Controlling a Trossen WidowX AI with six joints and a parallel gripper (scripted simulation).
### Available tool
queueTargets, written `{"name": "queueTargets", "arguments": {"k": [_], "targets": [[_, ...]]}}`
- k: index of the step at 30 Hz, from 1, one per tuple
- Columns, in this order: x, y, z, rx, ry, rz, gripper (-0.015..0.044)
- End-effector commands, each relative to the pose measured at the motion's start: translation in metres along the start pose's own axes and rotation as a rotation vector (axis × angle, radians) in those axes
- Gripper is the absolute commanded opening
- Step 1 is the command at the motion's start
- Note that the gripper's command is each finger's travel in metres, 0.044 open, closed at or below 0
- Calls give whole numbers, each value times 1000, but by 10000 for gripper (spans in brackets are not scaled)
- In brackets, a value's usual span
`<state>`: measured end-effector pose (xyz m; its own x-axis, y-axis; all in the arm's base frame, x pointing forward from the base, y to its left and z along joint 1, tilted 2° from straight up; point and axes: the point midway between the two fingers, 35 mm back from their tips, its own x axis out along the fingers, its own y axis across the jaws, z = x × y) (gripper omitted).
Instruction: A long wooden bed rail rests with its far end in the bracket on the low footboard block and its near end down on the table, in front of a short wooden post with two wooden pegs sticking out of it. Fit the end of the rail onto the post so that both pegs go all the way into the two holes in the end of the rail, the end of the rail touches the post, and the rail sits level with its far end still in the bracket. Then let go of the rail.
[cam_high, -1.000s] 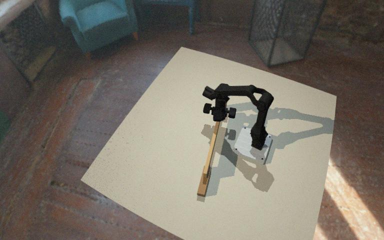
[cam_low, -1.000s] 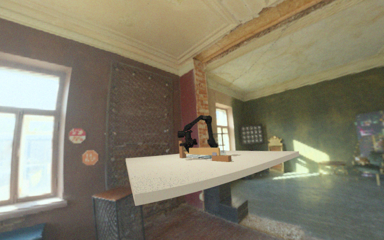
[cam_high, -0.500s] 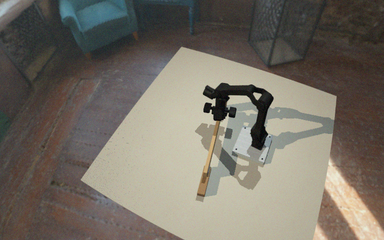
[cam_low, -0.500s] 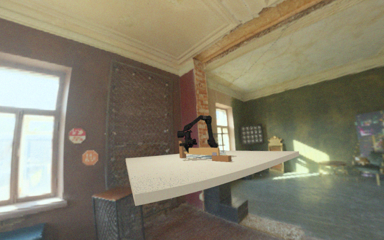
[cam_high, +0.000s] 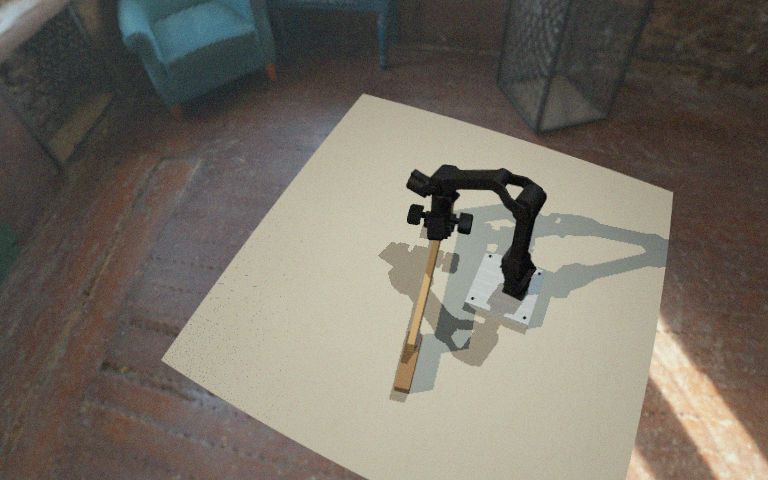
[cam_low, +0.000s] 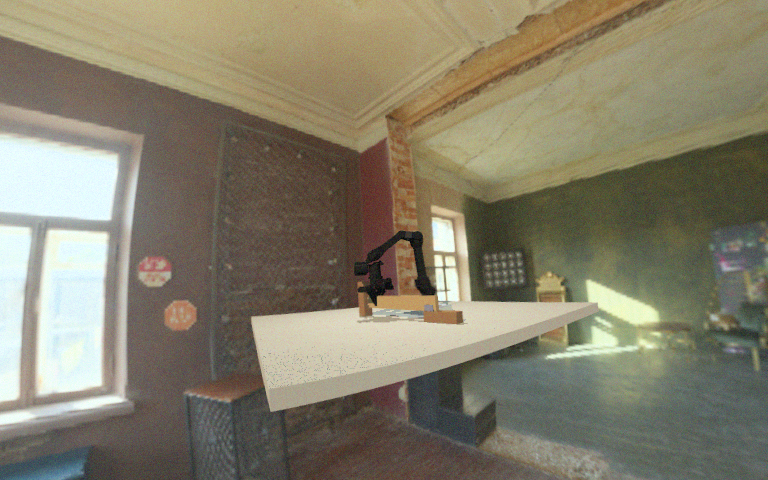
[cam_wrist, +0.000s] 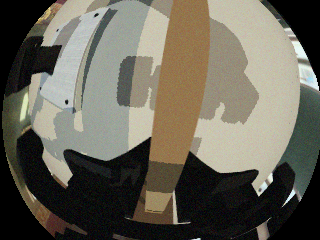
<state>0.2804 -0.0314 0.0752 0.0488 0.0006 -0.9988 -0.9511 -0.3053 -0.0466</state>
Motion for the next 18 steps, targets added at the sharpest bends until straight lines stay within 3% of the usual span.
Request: {"name": "queueTargets", "arguments": {"k": [1, 18], "targets": [[-2, -2, -3, -1, 5, -8, 0], [-3, -2, -8, -2, 6, -8, 0]]}}
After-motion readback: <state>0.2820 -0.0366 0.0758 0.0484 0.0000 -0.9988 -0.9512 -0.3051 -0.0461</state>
